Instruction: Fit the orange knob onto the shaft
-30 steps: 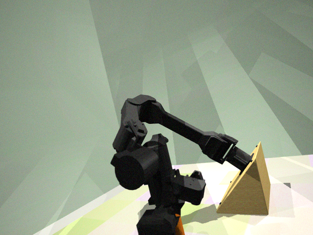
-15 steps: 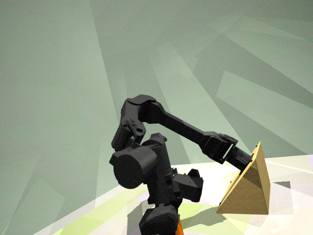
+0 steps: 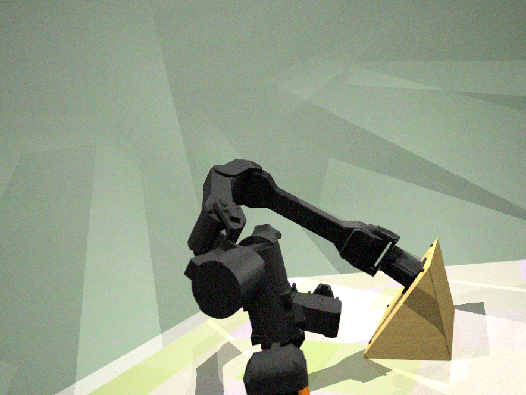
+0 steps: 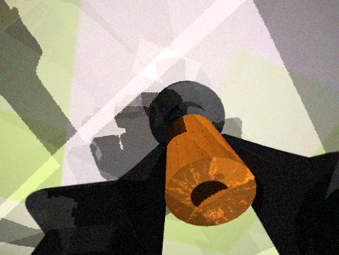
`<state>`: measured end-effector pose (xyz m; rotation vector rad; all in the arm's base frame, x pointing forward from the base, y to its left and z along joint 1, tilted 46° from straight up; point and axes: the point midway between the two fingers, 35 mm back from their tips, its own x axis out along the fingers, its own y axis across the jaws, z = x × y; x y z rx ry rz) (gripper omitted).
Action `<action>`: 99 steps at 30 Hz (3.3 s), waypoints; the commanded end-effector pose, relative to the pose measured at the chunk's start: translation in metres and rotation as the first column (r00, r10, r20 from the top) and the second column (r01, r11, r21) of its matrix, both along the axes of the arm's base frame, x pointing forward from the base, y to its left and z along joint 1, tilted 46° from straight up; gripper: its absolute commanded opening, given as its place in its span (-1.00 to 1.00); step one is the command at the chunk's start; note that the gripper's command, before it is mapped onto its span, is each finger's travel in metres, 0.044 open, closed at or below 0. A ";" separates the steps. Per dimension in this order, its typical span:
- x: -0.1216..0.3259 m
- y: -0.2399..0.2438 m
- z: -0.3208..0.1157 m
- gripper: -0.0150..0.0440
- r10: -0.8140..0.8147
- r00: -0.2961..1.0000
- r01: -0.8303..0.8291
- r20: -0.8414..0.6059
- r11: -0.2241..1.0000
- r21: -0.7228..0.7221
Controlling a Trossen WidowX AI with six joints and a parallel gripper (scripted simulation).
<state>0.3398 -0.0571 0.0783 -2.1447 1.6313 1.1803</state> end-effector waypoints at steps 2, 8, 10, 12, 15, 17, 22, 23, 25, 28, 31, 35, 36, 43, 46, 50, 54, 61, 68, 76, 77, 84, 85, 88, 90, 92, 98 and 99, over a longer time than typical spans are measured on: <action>0.000 -0.001 -0.001 -0.49 0.008 1.000 -0.008 -0.001 1.000 0.000; 0.000 -0.002 -0.001 -0.49 0.008 1.000 -0.008 -0.001 1.000 0.000; 0.000 -0.002 -0.001 -0.49 0.008 1.000 -0.008 -0.001 1.000 0.000; 0.000 -0.002 -0.001 -0.49 0.008 1.000 -0.008 -0.001 1.000 0.000; 0.000 -0.002 -0.001 -0.49 0.008 1.000 -0.008 -0.001 1.000 0.000; 0.000 -0.002 -0.001 -0.49 0.008 1.000 -0.008 -0.001 1.000 0.000; 0.000 -0.002 -0.001 -0.49 0.008 1.000 -0.008 -0.001 1.000 0.000; 0.000 -0.002 -0.002 -0.49 0.000 1.000 0.000 0.007 1.000 0.001; 0.001 -0.002 -0.002 -0.49 -0.007 1.000 0.007 0.015 1.000 0.002; 0.001 -0.002 -0.002 -0.49 -0.007 1.000 0.007 0.015 1.000 0.002; 0.001 -0.002 -0.002 -0.49 -0.007 1.000 0.007 0.015 1.000 0.002; 0.001 -0.002 -0.002 -0.49 -0.007 1.000 0.007 0.015 1.000 0.002; 0.001 -0.002 -0.002 -0.49 -0.007 1.000 0.007 0.015 1.000 0.002; 0.001 -0.002 -0.002 -0.49 -0.007 1.000 0.007 0.015 1.000 0.002; 0.000 0.000 -0.001 -0.49 0.000 1.000 0.000 0.007 1.000 0.001; 0.000 0.004 0.001 -0.49 0.008 1.000 -0.008 -0.001 1.000 0.001; 0.000 0.004 0.001 -0.49 0.038 0.999 -0.038 -0.033 0.999 -0.002; 0.003 0.003 0.002 -0.49 0.044 0.998 -0.044 -0.039 0.999 -0.003; 0.002 0.001 0.001 -0.49 0.044 0.998 -0.044 -0.039 0.999 -0.003; 0.001 0.003 0.000 -0.49 0.044 0.998 -0.044 -0.039 0.999 -0.003; 0.001 0.003 0.000 -0.49 0.044 0.998 -0.044 -0.039 0.999 -0.003; 0.001 0.000 -0.003 -0.49 0.044 0.998 -0.044 -0.039 0.999 -0.003; 0.001 0.000 -0.003 -0.49 0.044 0.998 -0.044 -0.039 0.999 -0.003; 0.001 0.000 -0.003 -0.49 0.044 0.998 -0.044 -0.039 0.999 -0.003; 0.001 0.001 -0.002 -0.49 0.044 0.998 -0.044 -0.039 0.999 -0.003; 0.001 0.002 0.000 -0.49 0.044 0.998 -0.044 -0.039 0.999 -0.003; 0.001 0.002 0.003 -0.49 0.074 0.995 -0.075 -0.071 0.997 -0.004; 0.002 0.002 0.004 -0.49 0.079 0.994 -0.080 -0.077 0.997 -0.004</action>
